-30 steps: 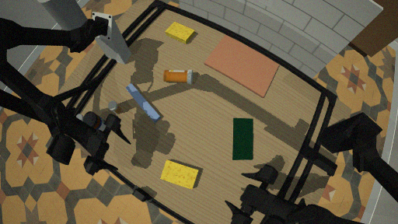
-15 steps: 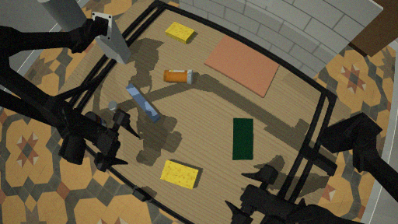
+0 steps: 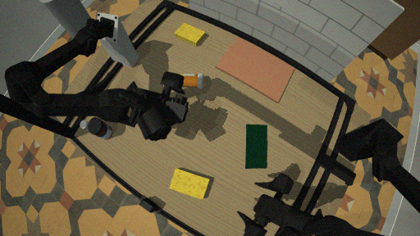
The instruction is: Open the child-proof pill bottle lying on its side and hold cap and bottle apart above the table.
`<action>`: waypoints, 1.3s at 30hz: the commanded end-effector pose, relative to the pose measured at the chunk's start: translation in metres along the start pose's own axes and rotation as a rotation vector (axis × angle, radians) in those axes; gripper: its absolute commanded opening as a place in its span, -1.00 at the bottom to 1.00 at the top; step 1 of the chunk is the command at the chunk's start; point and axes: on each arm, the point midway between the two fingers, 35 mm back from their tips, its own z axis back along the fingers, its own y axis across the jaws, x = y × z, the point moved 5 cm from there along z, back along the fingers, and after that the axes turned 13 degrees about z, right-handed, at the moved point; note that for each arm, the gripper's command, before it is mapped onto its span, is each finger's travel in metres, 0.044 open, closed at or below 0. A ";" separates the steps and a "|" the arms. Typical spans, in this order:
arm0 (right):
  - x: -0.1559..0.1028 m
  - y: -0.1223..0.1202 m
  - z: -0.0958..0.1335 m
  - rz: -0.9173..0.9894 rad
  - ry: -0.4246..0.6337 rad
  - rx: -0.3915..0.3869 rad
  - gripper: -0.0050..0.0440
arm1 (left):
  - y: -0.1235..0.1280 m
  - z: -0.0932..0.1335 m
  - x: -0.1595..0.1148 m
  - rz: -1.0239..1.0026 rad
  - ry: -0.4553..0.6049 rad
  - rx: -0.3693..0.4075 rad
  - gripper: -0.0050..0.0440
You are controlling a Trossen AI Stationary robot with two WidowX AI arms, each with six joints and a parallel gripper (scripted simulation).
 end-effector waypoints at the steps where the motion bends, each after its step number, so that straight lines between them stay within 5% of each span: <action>1: 0.000 0.000 0.000 0.000 0.000 0.000 1.00 | 0.049 -0.018 0.010 0.063 0.165 -0.001 1.00; 4: 0.000 0.000 0.000 0.000 0.000 0.000 1.00 | 0.082 -0.026 0.013 0.125 0.265 -0.045 1.00; 15: 0.000 0.000 0.000 0.000 0.000 0.000 1.00 | 0.135 -0.032 0.014 0.260 0.393 -0.196 1.00; 39: 0.000 0.000 0.000 0.000 0.000 0.000 1.00 | 0.134 -0.054 0.006 0.275 0.401 -0.214 1.00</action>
